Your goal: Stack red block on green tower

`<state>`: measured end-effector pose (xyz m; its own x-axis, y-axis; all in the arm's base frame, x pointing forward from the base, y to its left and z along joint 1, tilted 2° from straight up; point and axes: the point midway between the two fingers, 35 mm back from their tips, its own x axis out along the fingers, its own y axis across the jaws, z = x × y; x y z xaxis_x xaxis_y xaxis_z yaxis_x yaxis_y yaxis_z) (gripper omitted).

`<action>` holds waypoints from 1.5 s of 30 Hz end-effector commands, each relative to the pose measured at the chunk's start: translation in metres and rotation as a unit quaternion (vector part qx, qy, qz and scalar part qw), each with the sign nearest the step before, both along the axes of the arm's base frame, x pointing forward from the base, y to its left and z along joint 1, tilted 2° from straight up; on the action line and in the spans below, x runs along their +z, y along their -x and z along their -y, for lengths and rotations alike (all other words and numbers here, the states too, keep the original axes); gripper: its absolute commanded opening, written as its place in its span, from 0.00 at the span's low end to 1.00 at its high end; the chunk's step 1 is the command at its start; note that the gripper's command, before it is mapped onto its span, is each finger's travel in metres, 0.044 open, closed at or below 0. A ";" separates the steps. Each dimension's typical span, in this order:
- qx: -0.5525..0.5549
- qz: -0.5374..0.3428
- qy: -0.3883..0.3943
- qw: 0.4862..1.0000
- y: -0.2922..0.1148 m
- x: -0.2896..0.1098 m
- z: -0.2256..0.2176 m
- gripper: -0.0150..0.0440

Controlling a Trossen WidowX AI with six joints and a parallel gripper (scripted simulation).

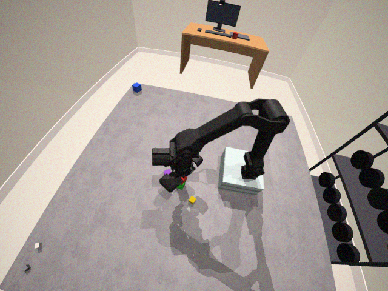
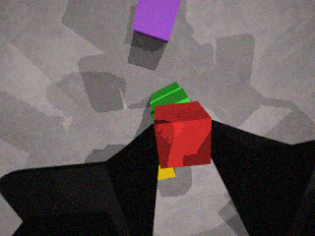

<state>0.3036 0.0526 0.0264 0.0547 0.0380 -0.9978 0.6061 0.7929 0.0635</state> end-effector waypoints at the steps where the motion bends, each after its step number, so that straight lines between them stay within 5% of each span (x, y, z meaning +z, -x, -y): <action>1: -0.001 -0.002 0.001 1.000 0.002 -0.002 0.000 0.25; 11: -0.001 -0.002 0.001 1.000 0.001 0.003 0.000 0.25; 28: 0.000 -0.001 0.000 1.000 0.000 0.000 0.000 1.00; 45: 0.000 -0.001 0.000 1.000 0.000 0.000 0.000 1.00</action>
<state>0.3028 0.0525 0.0264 0.0523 0.0376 -0.9979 0.6063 0.7929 0.0617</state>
